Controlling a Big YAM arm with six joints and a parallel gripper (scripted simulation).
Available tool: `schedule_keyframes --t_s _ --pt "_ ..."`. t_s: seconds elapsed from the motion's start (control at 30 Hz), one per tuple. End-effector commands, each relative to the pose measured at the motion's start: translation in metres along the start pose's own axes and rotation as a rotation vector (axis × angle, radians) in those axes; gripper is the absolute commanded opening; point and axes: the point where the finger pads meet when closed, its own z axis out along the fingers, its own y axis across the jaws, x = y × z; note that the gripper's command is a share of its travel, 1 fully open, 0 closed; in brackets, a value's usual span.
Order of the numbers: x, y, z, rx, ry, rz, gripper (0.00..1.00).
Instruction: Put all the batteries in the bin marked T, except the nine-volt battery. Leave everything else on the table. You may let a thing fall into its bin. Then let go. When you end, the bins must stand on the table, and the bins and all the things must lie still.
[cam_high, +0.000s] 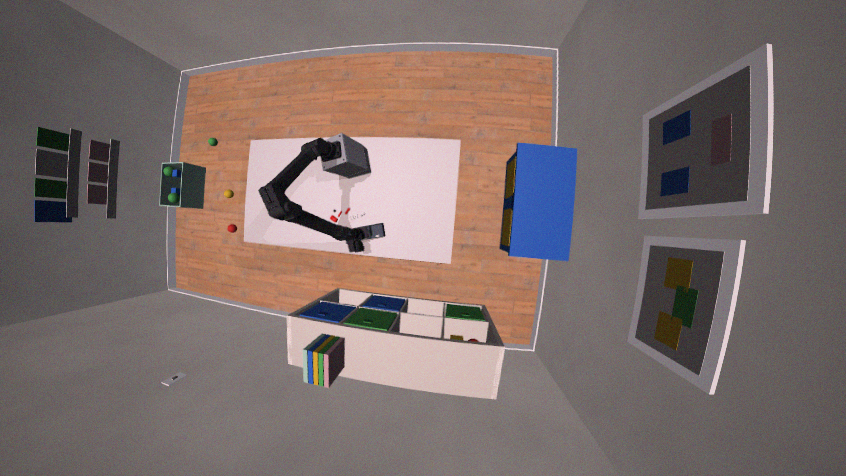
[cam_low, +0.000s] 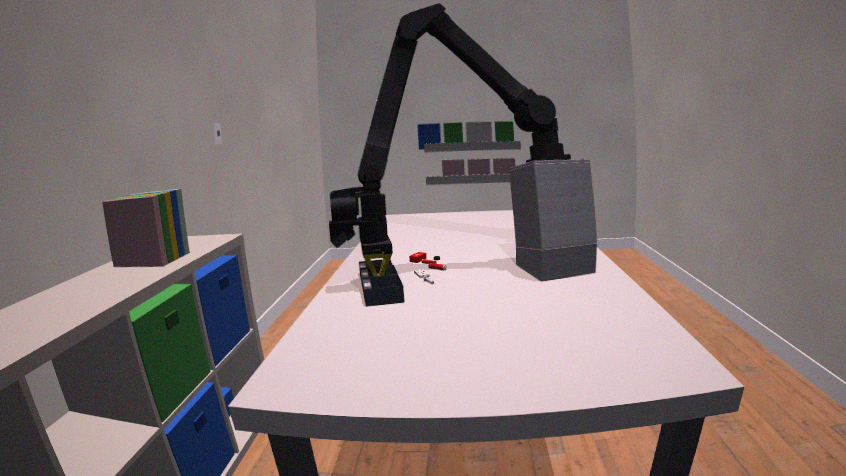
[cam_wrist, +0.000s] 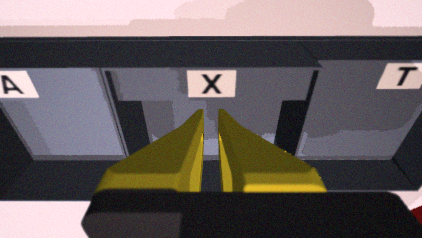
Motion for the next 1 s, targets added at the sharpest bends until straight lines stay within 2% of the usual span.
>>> schedule_keyframes --t_s 0.0,0.93,0.97 --pt "-0.013 0.000 -0.008 0.001 -0.028 0.000 0.09" --pt "-0.014 -0.001 -0.010 0.001 -0.028 0.000 0.09" --pt "-0.016 -0.002 -0.019 0.003 -0.033 -0.010 0.09"
